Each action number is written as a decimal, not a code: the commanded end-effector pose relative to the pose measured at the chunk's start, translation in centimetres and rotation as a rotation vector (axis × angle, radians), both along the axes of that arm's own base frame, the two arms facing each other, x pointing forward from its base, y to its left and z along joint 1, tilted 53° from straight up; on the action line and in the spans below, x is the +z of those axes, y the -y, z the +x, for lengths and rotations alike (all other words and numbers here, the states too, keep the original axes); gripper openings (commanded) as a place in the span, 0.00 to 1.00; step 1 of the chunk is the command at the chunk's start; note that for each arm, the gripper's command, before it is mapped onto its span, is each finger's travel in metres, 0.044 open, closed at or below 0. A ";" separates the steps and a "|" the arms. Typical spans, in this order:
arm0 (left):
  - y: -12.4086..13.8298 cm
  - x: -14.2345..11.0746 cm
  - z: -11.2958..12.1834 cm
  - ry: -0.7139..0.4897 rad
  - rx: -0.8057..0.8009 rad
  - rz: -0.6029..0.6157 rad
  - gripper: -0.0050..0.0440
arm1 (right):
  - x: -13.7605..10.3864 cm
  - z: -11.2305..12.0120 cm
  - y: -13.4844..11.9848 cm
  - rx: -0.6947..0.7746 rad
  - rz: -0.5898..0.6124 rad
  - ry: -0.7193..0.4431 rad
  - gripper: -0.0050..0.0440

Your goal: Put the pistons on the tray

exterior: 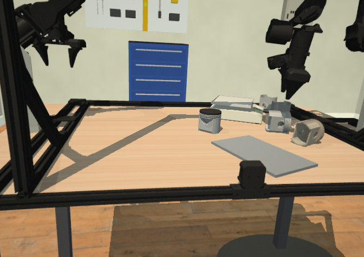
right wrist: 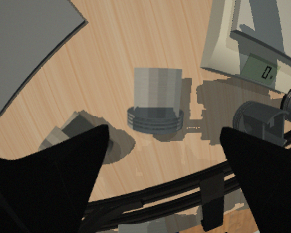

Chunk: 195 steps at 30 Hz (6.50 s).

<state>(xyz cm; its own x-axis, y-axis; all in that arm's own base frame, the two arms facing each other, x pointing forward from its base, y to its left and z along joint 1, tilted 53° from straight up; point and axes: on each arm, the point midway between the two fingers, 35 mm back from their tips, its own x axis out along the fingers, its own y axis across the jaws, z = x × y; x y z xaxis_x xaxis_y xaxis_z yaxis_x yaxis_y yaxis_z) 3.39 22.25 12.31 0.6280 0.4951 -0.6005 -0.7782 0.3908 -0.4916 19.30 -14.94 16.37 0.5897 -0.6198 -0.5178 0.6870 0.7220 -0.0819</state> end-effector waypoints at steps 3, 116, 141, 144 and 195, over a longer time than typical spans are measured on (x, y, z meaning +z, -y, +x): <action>0.0 0.0 0.0 0.002 -0.002 0.001 1.00 | 2.1 -1.9 -1.4 -0.006 -0.006 0.015 0.87; 0.0 0.0 0.0 0.002 -0.002 0.001 1.00 | 3.7 -22.5 25.0 -0.323 0.713 0.349 0.87; 0.0 0.0 0.0 0.002 -0.002 0.001 1.00 | 2.1 -21.0 26.2 -0.240 0.796 0.213 0.87; 0.0 0.0 0.0 0.002 -0.002 0.001 1.00 | 1.8 -20.7 26.4 -0.240 0.796 0.213 0.87; 0.0 0.0 0.0 0.002 -0.002 0.001 1.00 | -2.9 -16.2 29.5 -0.249 0.796 0.222 0.87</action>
